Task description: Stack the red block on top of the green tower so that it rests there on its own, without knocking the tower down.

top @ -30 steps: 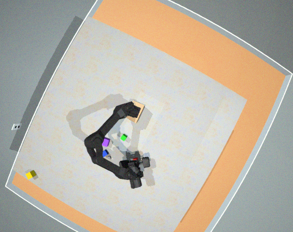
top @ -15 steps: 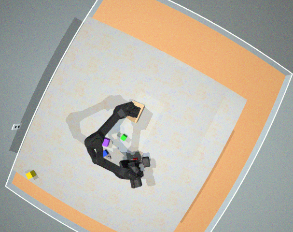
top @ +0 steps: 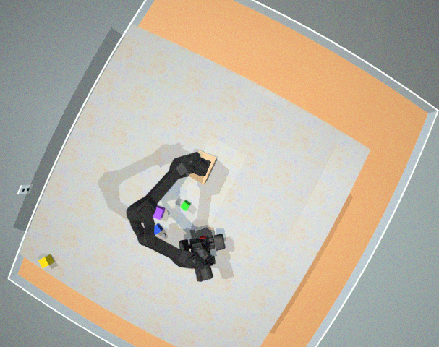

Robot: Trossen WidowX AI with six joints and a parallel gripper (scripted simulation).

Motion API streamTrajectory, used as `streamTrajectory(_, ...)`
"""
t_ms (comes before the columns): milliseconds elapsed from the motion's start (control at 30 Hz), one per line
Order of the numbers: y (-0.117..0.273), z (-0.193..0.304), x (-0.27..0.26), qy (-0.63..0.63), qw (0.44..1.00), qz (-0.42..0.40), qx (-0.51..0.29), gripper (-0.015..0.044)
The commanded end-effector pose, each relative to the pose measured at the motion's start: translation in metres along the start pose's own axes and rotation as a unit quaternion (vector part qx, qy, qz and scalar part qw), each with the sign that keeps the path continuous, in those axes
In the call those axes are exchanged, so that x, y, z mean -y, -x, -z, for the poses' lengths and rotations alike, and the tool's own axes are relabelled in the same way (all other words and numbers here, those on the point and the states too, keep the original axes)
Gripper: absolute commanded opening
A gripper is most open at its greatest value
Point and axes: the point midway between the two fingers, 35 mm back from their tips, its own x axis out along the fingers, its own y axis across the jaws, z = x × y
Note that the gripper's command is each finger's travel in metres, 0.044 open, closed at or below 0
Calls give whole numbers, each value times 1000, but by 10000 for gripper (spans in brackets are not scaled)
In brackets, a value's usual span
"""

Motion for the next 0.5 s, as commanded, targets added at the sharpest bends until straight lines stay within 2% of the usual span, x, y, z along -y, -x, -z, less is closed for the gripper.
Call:
streamTrajectory(0,0,0,0,3,1000,2,0,85)
streamTrajectory(67,0,0,0,3,1000,2,0,72)
streamTrajectory(167,6,0,0,3,1000,2,0,0)
streamTrajectory(467,50,0,-1,3,1000,1,0,0)
